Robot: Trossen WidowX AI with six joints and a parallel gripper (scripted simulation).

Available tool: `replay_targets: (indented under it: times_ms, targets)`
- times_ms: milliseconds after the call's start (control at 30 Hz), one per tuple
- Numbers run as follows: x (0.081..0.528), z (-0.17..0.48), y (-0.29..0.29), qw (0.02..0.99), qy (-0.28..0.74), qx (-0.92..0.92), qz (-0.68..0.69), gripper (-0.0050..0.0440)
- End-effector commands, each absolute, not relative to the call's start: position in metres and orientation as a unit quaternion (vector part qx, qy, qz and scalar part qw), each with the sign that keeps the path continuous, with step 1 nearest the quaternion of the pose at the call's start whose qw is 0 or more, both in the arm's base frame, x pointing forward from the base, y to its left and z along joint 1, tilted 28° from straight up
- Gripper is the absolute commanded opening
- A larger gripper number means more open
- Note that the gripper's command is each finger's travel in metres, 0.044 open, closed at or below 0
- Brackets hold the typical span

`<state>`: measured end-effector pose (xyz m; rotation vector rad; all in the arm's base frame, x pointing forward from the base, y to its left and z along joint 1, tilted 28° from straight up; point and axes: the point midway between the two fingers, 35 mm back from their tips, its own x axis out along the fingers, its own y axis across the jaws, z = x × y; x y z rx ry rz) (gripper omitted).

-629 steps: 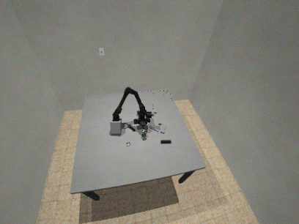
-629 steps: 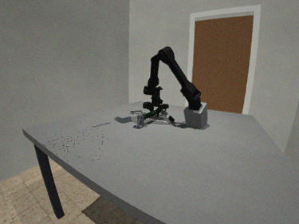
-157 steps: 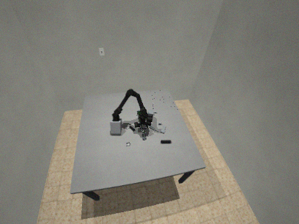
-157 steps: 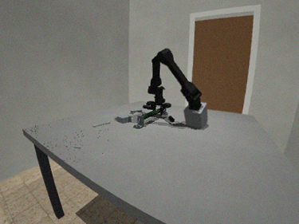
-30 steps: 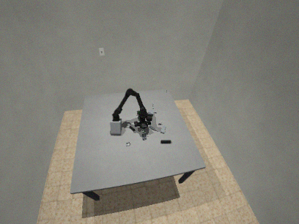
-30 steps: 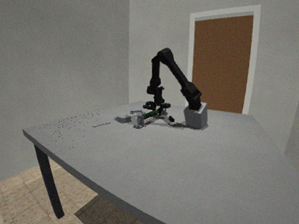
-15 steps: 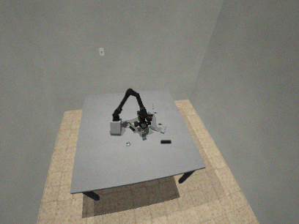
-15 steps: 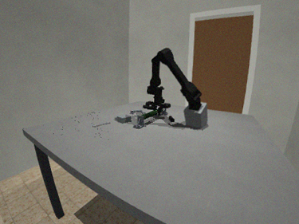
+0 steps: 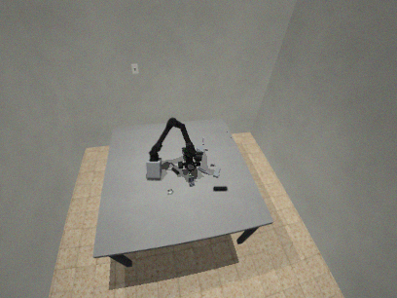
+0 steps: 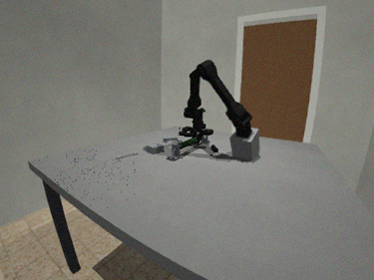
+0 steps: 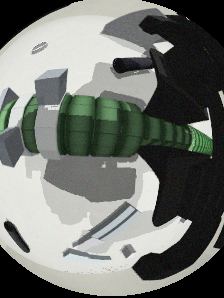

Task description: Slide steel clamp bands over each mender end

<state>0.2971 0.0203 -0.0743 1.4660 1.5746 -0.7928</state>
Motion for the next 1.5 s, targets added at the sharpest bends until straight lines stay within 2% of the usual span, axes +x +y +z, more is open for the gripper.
replay_targets:
  times_ms: [0, 67, 300, 367, 733, 1000, 1467]
  targets:
    - [0.297, -0.075, 0.021, 0.411, 0.626, 0.584, -0.315, 0.0]
    - [0.297, -0.075, 0.021, 0.411, 0.626, 0.584, -0.315, 0.0]
    - [0.297, -0.075, 0.021, 0.411, 0.626, 0.584, -0.315, 0.0168]
    - [0.297, -0.075, 0.021, 0.411, 0.626, 0.584, -0.315, 0.0168]
    - [0.297, -0.075, 0.021, 0.411, 0.626, 0.584, -0.315, 0.0432]
    - [0.291, -0.021, 0.031, 0.411, 0.626, 0.584, -0.315, 0.044]
    - [0.291, -0.018, 0.031, 0.411, 0.626, 0.584, -0.315, 0.044]
